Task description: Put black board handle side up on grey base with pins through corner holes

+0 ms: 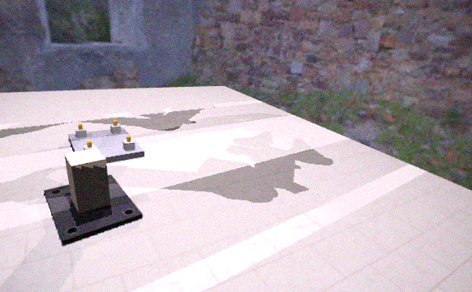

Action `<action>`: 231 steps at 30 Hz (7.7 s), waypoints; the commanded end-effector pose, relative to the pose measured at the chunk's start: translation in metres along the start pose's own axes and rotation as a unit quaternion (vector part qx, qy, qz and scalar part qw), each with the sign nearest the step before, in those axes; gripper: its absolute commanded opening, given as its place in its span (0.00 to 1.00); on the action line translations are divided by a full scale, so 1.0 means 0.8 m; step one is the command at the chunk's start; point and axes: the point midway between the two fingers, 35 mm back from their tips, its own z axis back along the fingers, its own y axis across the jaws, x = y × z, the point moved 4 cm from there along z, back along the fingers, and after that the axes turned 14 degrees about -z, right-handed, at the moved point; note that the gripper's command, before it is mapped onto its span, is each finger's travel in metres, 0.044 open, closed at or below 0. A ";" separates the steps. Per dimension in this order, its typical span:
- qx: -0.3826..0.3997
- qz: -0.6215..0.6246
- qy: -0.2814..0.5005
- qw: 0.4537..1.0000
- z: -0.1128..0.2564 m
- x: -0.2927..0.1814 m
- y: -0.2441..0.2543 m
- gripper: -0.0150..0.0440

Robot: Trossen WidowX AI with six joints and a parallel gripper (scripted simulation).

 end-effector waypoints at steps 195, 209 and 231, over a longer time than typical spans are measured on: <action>-0.043 -0.521 0.739 0.424 0.462 -0.178 0.373 0.25; -0.049 -0.523 0.739 0.422 0.424 -0.168 0.385 0.25; -0.055 -0.530 0.736 0.417 0.367 -0.145 0.412 0.25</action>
